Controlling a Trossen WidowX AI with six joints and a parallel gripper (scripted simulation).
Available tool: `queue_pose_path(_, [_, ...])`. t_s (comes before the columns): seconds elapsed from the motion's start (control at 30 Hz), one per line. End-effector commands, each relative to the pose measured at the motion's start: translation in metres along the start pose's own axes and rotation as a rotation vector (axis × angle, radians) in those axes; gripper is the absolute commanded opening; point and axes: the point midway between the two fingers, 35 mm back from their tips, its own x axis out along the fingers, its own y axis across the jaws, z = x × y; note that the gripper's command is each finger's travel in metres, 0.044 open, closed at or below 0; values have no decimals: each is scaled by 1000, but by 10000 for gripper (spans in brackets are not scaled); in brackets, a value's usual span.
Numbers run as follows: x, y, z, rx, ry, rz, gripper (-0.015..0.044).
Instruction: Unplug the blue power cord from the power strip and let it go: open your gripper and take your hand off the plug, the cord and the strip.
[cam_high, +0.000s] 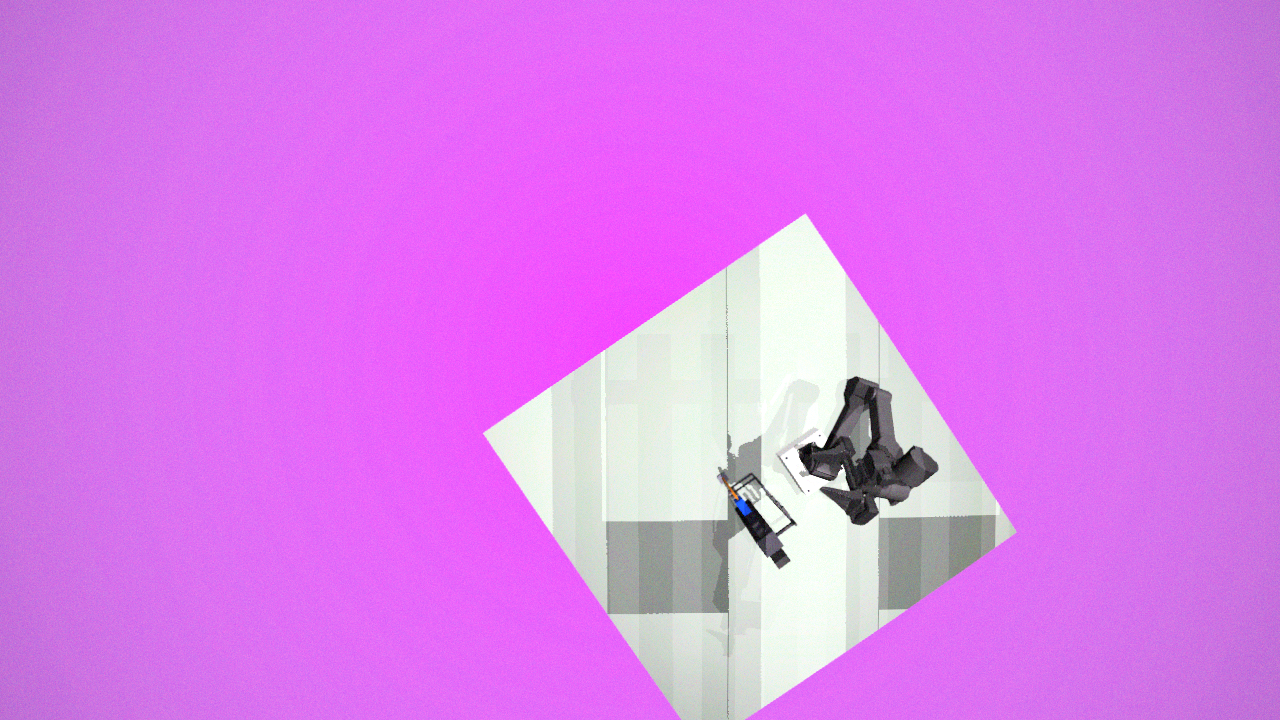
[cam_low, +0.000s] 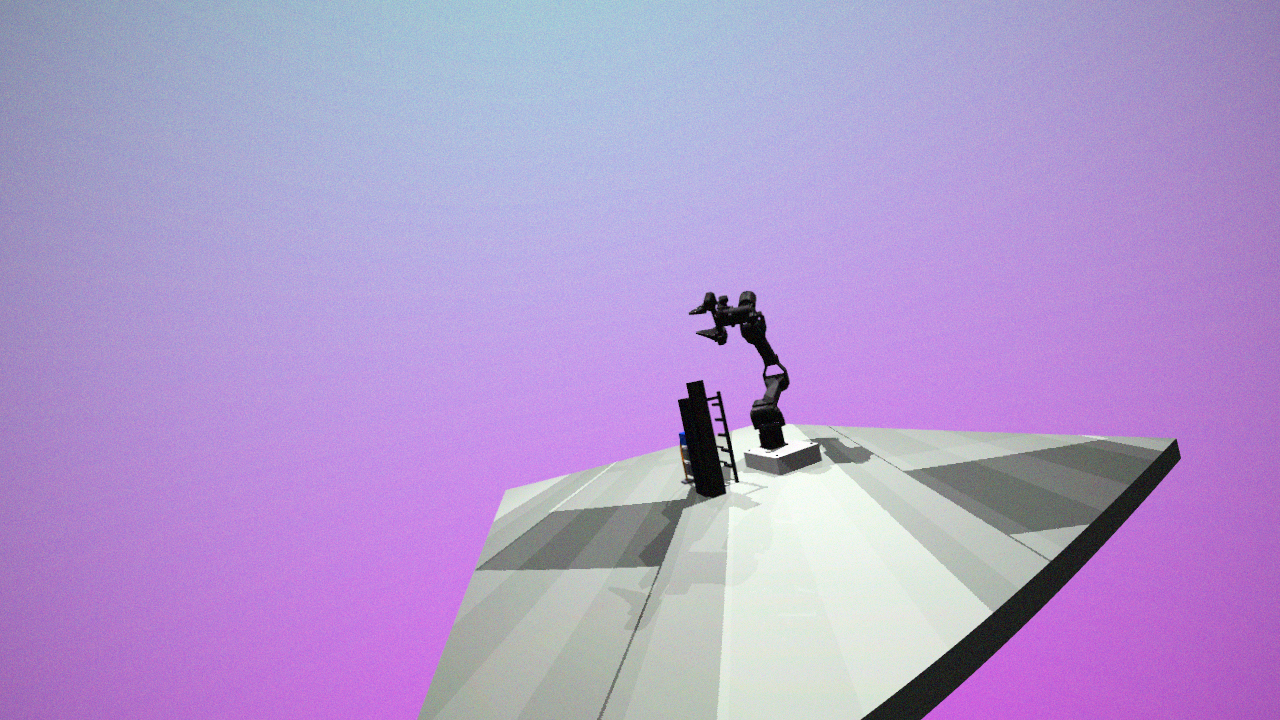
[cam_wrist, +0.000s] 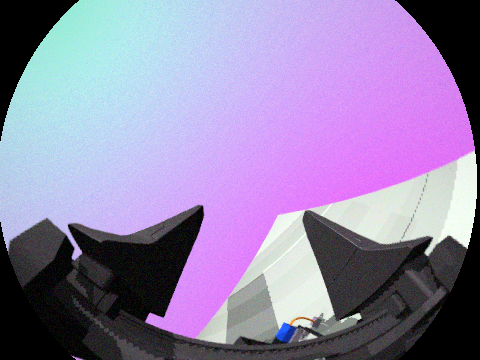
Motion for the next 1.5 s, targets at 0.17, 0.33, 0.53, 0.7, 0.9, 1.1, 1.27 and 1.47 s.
queue_pose_path(0.17, [9,55,-43,-176,11,99,242])
queue_pose_path(0.33, [33,84,-114,-341,154,132,160])
queue_pose_path(0.53, [63,71,-194,-449,404,40,160])
queue_pose_path(0.7, [82,31,-253,-466,649,-151,160])
queue_pose_path(0.9, [86,-43,-306,-371,947,-547,160])
queue_pose_path(1.1, [65,-111,-330,-130,1157,-1101,160])
queue_pose_path(1.27, [62,-117,-331,-98,1170,-1165,160])
queue_pose_path(1.47, [62,-117,-331,-98,1170,-1165,160])
